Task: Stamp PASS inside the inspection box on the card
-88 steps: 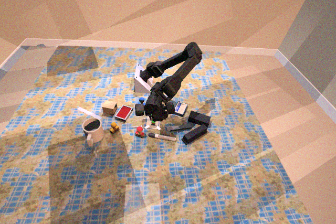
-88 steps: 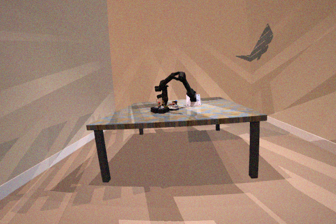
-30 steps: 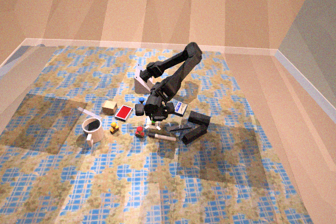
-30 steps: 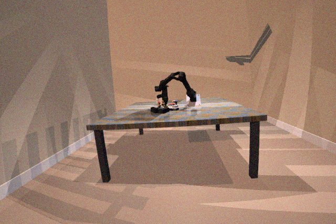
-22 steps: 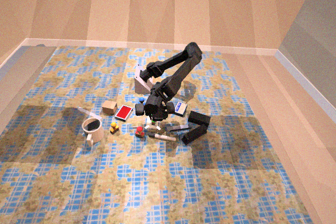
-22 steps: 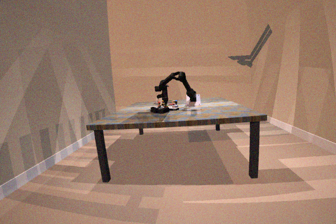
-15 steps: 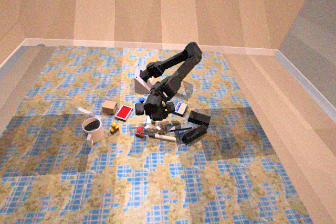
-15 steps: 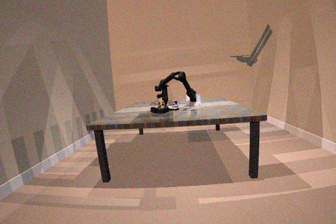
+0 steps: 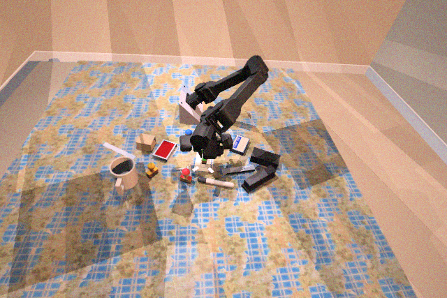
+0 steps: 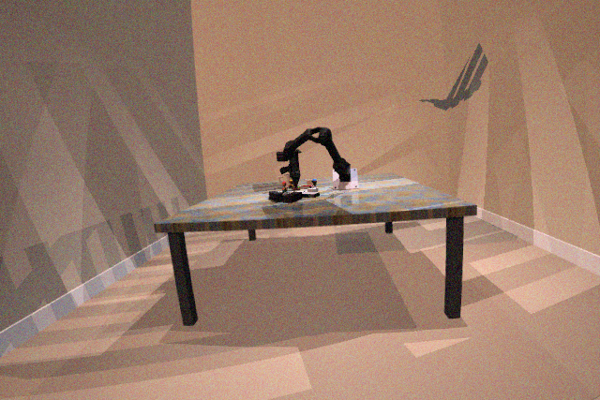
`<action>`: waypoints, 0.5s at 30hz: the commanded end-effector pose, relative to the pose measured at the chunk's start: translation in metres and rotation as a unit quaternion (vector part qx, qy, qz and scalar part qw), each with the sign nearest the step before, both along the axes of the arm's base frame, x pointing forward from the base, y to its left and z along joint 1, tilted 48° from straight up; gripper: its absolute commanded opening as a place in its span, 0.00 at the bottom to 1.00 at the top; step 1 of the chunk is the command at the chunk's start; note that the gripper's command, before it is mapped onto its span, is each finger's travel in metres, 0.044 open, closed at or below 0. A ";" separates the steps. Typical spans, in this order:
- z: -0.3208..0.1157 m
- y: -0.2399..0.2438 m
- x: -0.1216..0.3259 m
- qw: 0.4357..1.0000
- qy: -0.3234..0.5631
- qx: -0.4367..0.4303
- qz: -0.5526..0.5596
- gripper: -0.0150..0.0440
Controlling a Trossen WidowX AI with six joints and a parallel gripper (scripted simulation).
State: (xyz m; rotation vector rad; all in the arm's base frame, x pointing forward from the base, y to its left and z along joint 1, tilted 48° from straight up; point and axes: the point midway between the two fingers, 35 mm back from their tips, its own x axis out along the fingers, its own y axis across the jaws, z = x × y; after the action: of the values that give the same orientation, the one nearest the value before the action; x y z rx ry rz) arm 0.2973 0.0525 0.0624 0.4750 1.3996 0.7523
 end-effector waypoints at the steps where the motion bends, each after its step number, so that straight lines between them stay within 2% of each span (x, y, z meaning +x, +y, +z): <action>1: 0.006 -0.007 0.003 1.000 -0.006 -0.003 0.000 0.25; 15: 0.021 -0.024 0.003 1.000 -0.006 -0.004 0.000 0.25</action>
State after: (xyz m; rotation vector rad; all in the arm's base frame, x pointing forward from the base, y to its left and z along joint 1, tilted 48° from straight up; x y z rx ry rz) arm 0.2989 0.0347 0.0784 0.4724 1.3971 0.7497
